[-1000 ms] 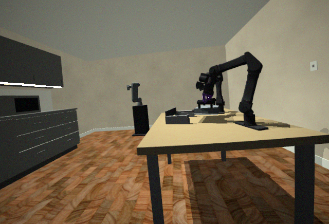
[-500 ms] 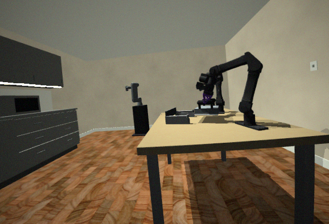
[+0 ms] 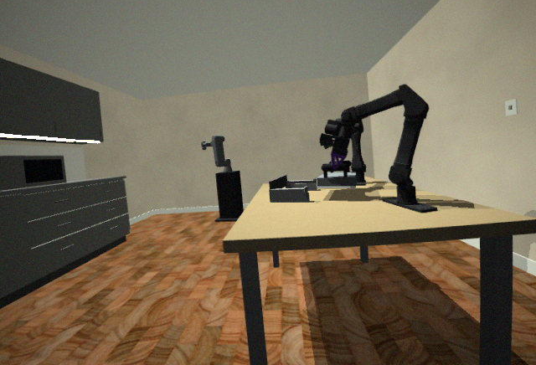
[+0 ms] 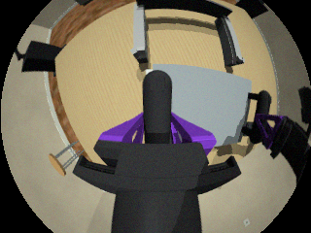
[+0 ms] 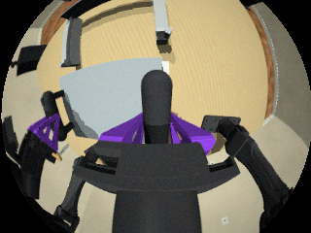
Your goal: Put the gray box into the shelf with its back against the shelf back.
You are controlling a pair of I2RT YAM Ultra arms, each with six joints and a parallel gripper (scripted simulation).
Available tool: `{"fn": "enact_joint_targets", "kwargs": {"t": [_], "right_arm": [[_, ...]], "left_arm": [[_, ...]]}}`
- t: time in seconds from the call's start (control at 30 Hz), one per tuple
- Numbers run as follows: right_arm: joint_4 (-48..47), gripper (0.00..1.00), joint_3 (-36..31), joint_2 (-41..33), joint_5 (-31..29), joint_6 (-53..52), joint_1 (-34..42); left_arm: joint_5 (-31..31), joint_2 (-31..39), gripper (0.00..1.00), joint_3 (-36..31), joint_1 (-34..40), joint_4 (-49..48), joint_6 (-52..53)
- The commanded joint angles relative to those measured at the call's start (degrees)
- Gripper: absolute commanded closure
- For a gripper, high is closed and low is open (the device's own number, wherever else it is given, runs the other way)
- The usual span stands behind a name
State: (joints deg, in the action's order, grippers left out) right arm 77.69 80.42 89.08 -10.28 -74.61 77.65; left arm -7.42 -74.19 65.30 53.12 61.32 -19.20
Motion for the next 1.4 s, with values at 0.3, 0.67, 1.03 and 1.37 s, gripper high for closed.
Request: {"fn": "enact_joint_targets", "kwargs": {"t": [0.3,0.67,1.03,1.37], "right_arm": [[-2.52,0.84,2.47,-1.76,-2.39,1.62,-1.40],[-3.14,0.84,0.33,-1.20,-2.16,2.76,-1.87],[-3.44,0.84,2.34,-0.75,-2.02,3.20,-2.27],[-3.96,0.84,0.97,-0.61,-1.71,5.68,-2.74]], "left_arm": [[-1.52,3.65,0.84,0.40,-0.19,-2.72,-0.79],[-1.78,3.37,0.84,0.64,-0.01,-2.63,-1.78],[-2.06,4.32,0.84,0.81,0.25,-2.53,-1.98],[-1.86,4.15,0.84,-1.52,0.10,-2.60,-4.12]]}}
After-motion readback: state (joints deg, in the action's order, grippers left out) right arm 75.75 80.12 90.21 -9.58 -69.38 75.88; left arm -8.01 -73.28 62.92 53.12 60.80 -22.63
